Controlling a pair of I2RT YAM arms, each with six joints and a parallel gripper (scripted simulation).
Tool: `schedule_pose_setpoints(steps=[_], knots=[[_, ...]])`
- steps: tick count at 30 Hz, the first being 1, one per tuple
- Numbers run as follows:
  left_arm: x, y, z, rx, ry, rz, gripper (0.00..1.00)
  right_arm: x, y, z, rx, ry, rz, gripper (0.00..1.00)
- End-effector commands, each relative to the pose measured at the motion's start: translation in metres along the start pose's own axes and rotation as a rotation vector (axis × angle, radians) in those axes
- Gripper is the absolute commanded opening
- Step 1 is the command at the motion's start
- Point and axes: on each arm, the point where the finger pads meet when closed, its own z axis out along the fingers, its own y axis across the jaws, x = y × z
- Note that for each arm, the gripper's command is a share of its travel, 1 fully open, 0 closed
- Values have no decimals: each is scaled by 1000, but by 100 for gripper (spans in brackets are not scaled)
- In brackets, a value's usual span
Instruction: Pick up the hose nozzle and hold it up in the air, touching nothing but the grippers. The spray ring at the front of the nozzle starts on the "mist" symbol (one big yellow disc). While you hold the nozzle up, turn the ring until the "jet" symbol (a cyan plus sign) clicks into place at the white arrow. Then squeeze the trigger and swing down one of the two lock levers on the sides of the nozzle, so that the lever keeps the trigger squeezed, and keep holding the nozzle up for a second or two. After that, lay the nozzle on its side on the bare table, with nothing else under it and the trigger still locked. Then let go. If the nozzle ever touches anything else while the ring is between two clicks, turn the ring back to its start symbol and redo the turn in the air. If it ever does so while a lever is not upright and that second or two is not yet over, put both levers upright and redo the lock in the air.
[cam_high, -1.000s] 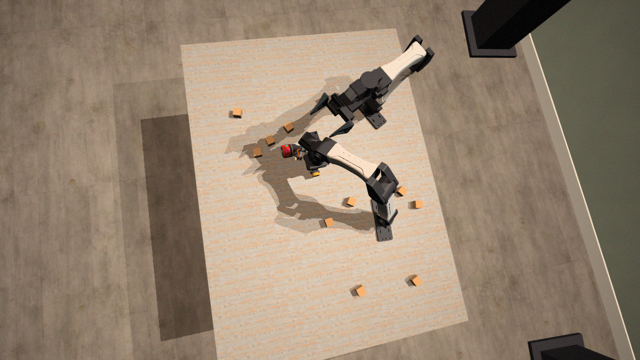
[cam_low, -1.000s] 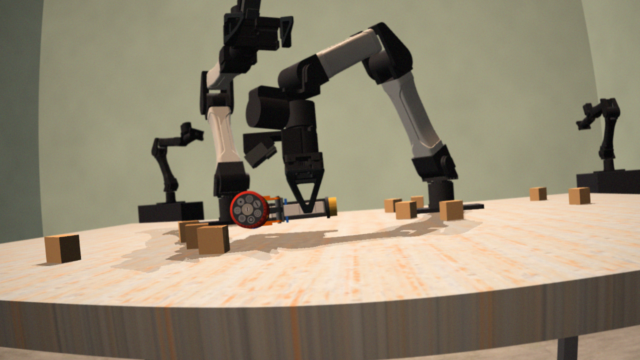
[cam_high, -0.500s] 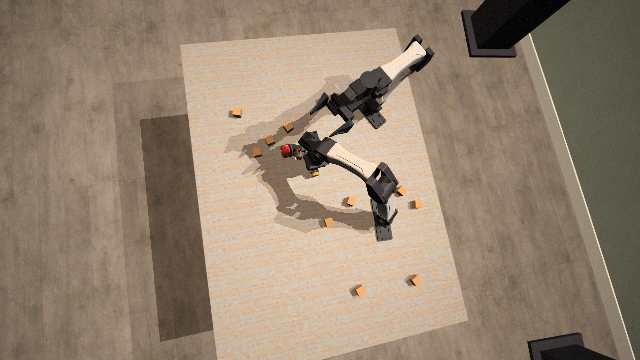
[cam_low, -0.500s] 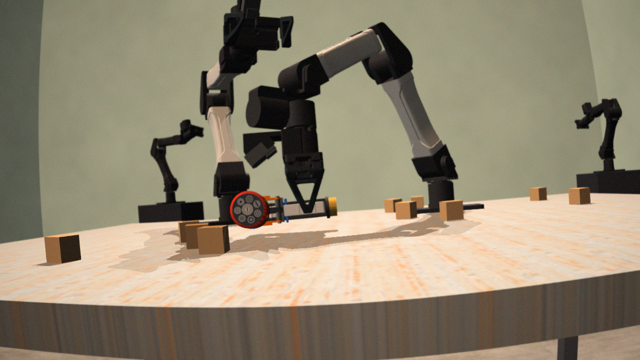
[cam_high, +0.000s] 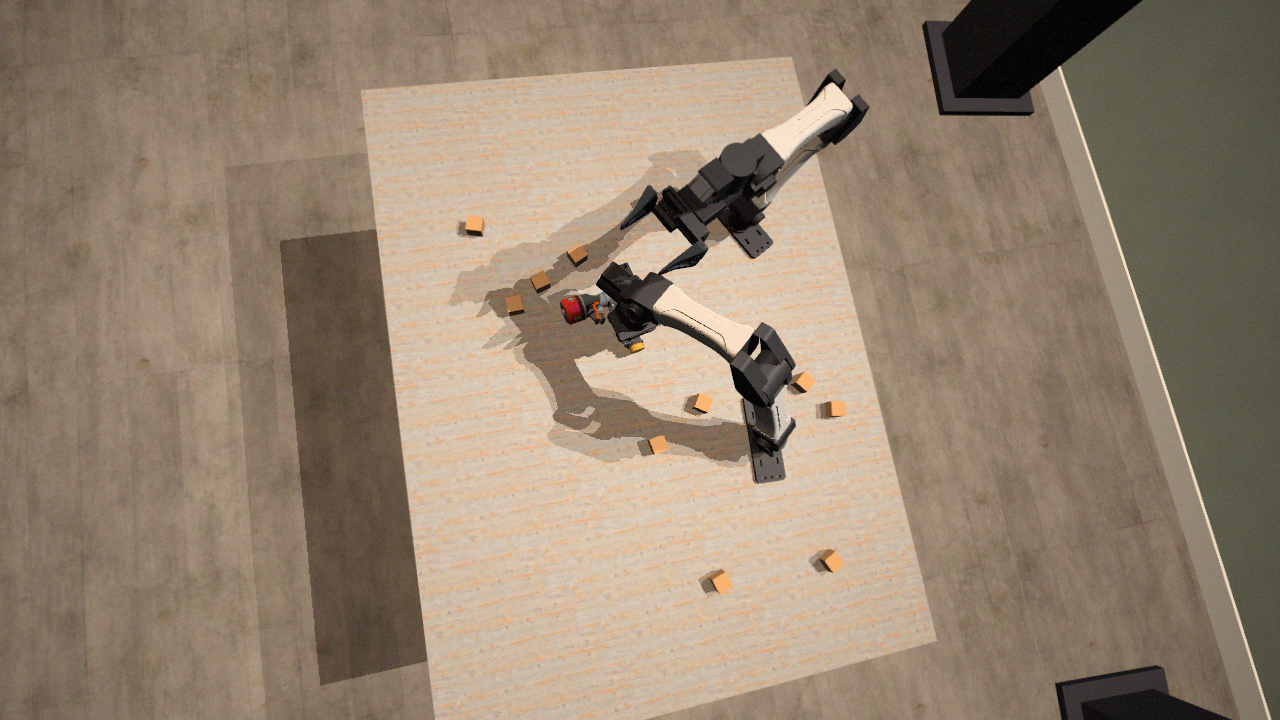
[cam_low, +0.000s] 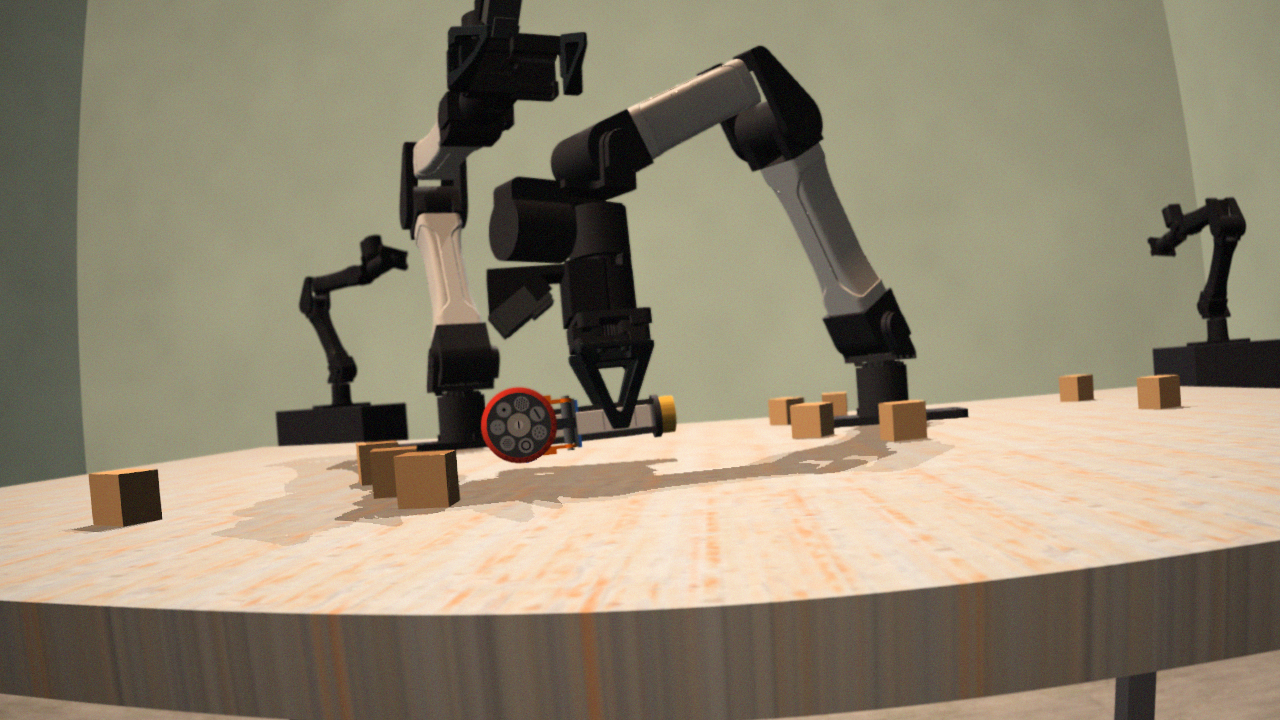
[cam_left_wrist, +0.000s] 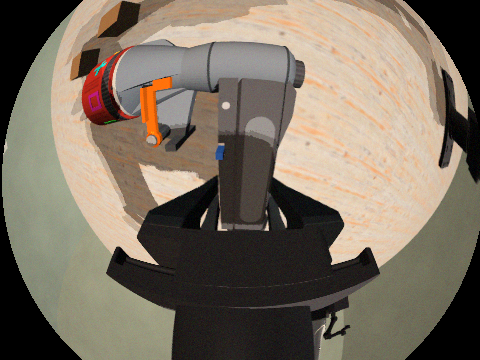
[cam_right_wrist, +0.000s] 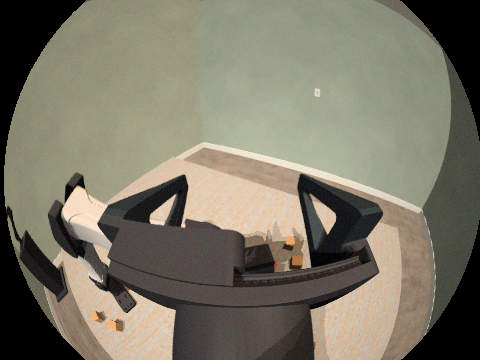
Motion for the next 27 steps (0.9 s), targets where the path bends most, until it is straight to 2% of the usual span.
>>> schedule_pose_setpoints(steps=[1, 4, 12, 14, 15, 17, 27], knots=[[-22, 3, -11, -25, -46, -118, 36, -4, 0, 1, -5, -15, -8, 100], [-23, 1, -22, -12, -58, -200, 36, -4, 0, 1, -5, -15, -8, 100], [-28, -3, -23, -1, -35, -409, 36, -4, 0, 1, -5, -15, -8, 100], [-28, -3, -23, -1, -35, -409, 36, -4, 0, 1, -5, -15, -8, 100], [-30, -1, -32, -5, -56, -435, 36, -4, 0, 1, -5, -15, -8, 100], [-30, -5, -21, 5, -21, -484, 36, -4, 0, 1, -5, -15, -8, 100], [-36, -12, -29, 23, -1, -763, 36, -4, 0, 1, -5, -15, -8, 100]])
